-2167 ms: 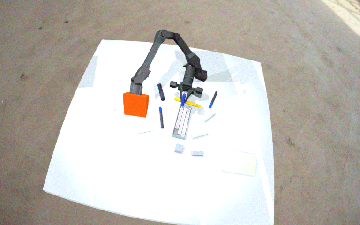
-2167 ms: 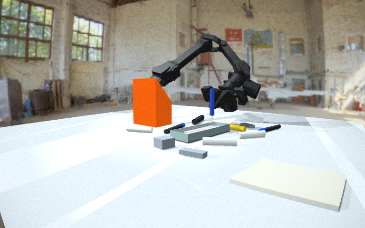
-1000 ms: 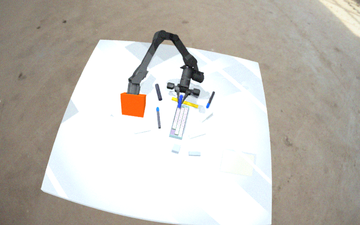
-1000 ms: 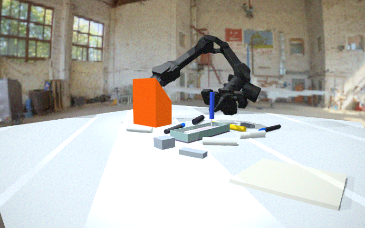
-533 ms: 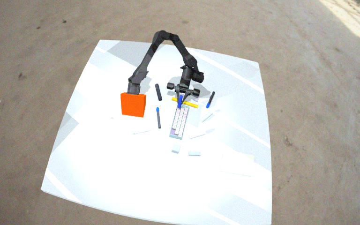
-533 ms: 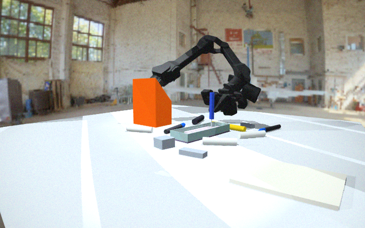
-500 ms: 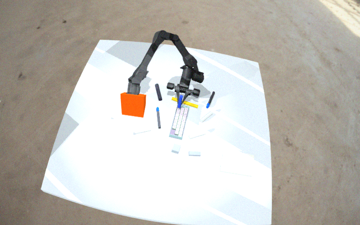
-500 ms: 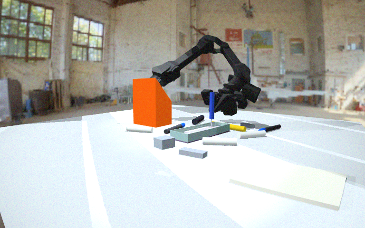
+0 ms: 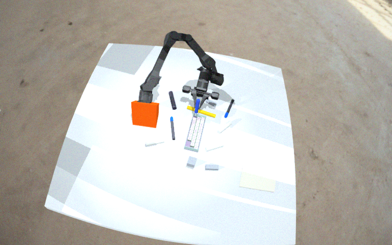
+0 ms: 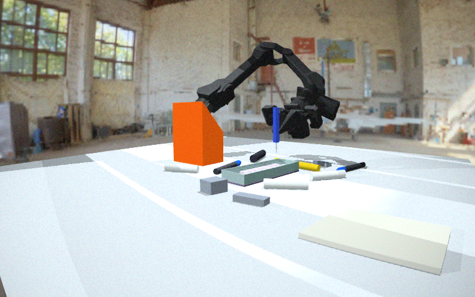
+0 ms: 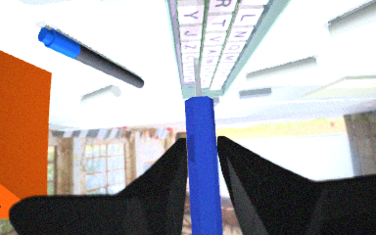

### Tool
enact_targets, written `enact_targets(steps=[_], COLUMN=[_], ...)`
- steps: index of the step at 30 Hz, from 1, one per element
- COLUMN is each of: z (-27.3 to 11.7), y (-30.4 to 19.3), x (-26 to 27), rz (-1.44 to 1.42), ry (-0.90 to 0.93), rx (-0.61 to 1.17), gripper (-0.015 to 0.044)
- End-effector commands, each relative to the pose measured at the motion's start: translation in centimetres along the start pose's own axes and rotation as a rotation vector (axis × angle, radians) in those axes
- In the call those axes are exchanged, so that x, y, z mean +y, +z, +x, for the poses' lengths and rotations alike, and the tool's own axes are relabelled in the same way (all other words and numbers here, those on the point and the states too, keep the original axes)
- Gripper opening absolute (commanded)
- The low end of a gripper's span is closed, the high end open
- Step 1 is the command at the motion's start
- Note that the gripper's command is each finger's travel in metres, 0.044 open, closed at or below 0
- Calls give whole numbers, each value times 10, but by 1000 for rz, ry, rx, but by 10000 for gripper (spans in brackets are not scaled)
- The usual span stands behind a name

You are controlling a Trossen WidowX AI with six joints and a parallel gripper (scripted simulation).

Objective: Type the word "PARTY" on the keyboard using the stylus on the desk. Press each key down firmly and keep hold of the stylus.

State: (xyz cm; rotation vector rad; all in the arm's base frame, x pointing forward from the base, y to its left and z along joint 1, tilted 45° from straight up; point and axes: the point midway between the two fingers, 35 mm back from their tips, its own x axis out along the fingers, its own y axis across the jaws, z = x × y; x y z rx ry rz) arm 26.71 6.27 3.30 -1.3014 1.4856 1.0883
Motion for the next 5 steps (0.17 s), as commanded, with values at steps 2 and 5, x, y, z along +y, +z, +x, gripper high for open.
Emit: enact_targets(steps=[2, 5], z=[0, 0], y=[0, 0], x=[0, 0], rz=[0, 0], ry=[0, 0], rx=[0, 0], gripper=[81, 81])
